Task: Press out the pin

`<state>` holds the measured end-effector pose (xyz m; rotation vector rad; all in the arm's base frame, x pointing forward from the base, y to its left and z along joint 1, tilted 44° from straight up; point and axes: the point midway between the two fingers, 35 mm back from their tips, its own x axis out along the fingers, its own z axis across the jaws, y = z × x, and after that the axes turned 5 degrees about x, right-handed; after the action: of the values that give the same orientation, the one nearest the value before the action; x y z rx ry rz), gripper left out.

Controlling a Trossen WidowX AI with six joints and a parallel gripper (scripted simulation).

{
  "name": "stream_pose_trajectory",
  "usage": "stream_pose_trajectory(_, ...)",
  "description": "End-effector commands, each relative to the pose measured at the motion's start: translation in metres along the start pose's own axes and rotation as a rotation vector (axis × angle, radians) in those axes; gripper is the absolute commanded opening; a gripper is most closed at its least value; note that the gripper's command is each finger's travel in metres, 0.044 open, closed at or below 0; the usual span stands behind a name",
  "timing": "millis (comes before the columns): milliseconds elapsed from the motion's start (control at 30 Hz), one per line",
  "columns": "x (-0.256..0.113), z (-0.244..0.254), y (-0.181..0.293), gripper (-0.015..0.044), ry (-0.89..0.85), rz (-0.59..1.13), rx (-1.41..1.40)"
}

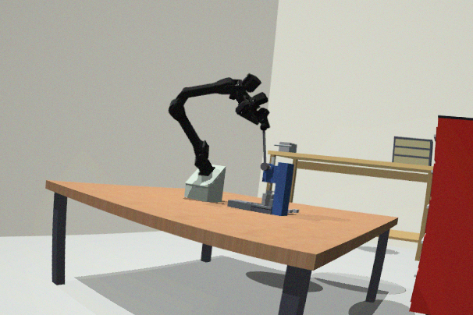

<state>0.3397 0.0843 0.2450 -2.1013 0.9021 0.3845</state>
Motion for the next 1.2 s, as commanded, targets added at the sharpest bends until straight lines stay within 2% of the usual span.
stream_pose_trajectory(0, 0.008, 0.001, 0.001, 0.044, -0.003, 0.004, -0.005)
stream_pose_trajectory(667, 0.037, -0.002, 0.002, 0.044, 0.002, -0.002, -0.006)
stream_pose_trajectory(1167, 0.037, -0.002, 0.002, 0.0046, 0.002, -0.002, -0.006)
